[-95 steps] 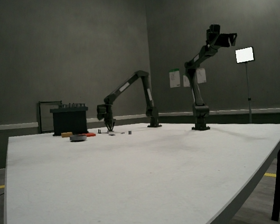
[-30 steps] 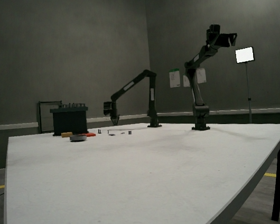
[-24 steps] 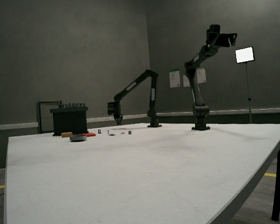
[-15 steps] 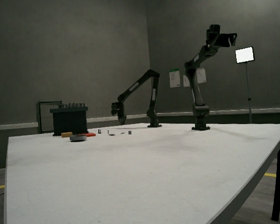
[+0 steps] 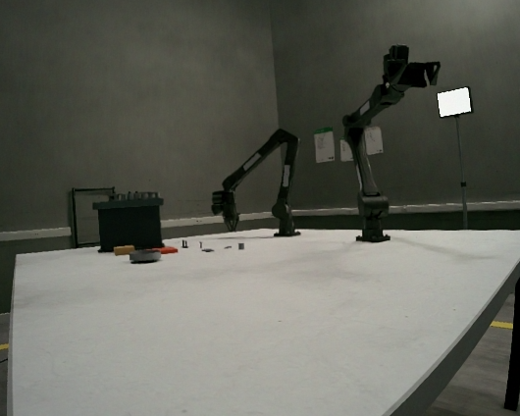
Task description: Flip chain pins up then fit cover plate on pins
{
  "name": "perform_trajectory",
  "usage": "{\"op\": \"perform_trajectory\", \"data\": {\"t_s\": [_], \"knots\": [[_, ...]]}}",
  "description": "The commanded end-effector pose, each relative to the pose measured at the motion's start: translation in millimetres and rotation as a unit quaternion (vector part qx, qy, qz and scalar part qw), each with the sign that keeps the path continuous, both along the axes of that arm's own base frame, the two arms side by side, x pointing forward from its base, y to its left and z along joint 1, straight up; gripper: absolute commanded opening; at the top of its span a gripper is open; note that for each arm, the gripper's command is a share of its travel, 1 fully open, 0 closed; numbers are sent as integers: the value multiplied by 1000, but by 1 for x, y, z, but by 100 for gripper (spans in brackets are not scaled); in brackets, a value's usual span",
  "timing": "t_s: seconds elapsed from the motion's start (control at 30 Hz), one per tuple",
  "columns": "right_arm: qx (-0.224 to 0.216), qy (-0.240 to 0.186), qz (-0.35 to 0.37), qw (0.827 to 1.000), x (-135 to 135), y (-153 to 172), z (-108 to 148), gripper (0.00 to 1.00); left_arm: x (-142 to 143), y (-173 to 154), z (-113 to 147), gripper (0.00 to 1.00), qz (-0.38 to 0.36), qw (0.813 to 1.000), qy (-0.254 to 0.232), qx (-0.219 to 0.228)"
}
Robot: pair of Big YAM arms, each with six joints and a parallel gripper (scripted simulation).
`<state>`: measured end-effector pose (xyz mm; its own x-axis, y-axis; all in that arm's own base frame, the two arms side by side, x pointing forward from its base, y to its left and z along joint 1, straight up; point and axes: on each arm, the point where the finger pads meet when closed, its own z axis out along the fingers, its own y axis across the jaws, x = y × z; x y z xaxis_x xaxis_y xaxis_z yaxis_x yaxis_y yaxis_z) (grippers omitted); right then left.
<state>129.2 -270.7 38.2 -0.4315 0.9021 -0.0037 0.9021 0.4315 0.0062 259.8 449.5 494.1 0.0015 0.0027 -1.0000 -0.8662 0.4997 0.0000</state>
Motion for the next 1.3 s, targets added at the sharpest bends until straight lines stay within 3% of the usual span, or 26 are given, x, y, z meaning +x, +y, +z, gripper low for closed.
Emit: {"op": "perform_trajectory", "data": {"t_s": [0.0,0.37,0.4,0.53,0.97,1.27], "knots": [[-13,-4,-14,1000,1,-14,1,21,5,-1,42,100,-4,999,-19,30],[-7,-1,-1,1000,4,-6,-8,21,5,-1,42,100,-4,999,-19,30],[-23,-8,0,1000,9,-17,3,21,5,-1,42,100,-4,999,-19,30],[-7,-1,5,1000,5,-6,-11,21,5,-1,42,100,-4,999,-19,30],[-21,-7,3,1000,7,-14,-10,21,5,-1,42,100,-4,999,-19,30],[-8,0,5,1000,4,-7,-25,21,5,-1,42,100,-4,999,-19,30]]}}
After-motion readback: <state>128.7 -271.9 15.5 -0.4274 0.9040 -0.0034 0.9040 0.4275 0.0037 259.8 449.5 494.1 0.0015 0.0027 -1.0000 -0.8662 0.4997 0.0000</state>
